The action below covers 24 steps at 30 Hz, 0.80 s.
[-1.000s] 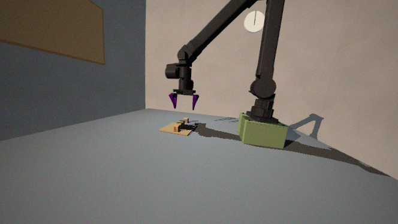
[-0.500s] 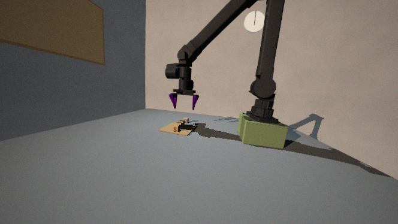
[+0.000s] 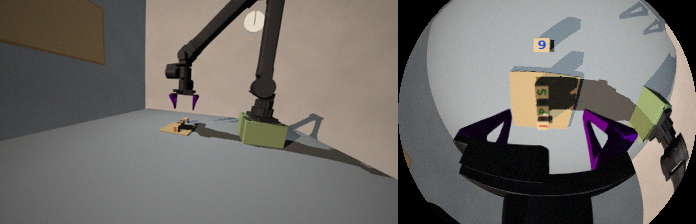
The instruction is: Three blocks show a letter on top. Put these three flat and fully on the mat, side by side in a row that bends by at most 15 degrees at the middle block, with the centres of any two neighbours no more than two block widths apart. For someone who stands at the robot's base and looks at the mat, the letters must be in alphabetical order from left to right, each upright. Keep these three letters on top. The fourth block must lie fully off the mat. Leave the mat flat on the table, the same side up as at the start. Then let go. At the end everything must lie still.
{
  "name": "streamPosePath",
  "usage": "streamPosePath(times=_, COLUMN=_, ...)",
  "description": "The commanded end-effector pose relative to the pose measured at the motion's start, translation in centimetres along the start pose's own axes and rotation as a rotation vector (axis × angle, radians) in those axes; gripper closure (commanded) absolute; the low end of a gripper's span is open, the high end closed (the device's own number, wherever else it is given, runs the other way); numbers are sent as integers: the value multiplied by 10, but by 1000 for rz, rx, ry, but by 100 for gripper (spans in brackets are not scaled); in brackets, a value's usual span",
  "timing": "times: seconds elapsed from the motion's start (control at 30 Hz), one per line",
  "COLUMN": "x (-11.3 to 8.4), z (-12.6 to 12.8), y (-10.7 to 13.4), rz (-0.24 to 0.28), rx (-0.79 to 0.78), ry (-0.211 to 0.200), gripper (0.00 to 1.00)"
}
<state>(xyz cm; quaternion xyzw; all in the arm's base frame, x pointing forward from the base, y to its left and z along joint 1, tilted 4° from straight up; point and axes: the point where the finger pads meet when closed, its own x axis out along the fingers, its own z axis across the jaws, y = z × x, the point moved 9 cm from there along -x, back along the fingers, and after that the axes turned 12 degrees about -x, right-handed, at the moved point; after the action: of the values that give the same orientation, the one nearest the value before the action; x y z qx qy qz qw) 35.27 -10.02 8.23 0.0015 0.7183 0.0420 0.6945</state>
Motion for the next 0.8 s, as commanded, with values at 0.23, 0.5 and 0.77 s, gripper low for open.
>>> streamPosePath(times=0.23, x=-33, z=22, y=-11, rz=-29, rx=-5, ry=-73, gripper=0)
streamPosePath(times=0.5, x=-56, z=20, y=-11, rz=-30, rx=-4, ry=-75, gripper=0)
streamPosePath(times=0.77, x=-104, z=18, y=-10, rz=-32, rx=-5, ry=-79, gripper=0)
